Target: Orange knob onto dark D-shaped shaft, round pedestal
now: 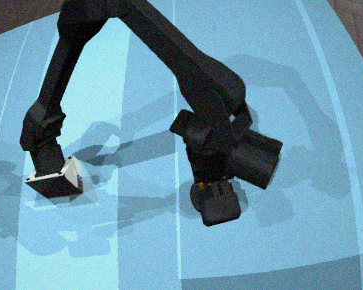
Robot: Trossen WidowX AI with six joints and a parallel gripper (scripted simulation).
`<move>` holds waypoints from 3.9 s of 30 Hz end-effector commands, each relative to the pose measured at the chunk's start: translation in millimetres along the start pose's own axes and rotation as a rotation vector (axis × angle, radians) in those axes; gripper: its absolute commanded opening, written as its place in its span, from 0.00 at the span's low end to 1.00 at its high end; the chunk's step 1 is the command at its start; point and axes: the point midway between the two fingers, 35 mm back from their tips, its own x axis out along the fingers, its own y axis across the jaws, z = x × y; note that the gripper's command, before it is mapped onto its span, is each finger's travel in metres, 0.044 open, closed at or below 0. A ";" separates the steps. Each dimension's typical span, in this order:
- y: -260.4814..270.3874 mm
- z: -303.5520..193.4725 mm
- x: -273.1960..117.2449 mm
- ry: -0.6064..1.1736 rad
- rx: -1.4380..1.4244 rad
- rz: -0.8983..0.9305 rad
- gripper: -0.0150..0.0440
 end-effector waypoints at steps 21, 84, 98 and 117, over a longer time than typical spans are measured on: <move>-0.6 3.2 -2.7 -0.004 -0.210 0.004 0.25; 0.0 1.4 0.6 -0.005 -0.419 0.004 0.25; 2.4 -2.7 -3.2 -0.004 -0.419 0.004 0.25; 0.1 1.0 -1.9 -0.005 -0.629 0.004 0.25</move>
